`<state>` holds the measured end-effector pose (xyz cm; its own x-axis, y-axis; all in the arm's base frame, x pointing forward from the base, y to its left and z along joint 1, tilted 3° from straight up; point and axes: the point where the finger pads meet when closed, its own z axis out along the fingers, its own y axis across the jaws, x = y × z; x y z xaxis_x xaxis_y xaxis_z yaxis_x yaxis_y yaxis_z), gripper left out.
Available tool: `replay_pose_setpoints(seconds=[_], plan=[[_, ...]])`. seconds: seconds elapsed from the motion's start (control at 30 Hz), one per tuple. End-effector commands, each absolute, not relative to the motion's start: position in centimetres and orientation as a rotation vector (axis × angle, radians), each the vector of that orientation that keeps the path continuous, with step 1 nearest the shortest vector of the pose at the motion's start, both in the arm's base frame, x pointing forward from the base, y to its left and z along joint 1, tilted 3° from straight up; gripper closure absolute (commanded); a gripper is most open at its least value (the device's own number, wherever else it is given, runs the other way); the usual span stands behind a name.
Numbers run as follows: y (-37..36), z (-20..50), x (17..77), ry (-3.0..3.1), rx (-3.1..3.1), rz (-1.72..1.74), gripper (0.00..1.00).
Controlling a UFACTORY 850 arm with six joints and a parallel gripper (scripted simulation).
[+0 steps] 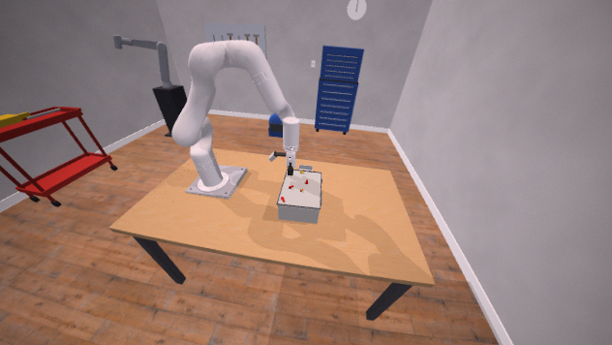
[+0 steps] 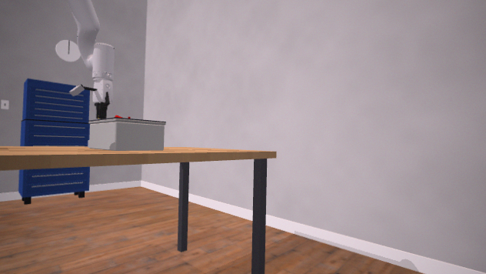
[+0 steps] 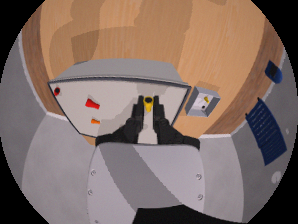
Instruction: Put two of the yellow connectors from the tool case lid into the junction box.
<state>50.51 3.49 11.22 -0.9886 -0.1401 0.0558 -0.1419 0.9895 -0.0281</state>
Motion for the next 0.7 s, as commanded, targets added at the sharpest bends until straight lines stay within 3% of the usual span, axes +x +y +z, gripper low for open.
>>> replay_pose_setpoints(seconds=[0.0,0.67], plan=[[3.6,13.3,50.7,-3.083,0.219,0.049,0.98],[3.7,17.0,50.9,-3.083,0.219,0.049,0.98]])
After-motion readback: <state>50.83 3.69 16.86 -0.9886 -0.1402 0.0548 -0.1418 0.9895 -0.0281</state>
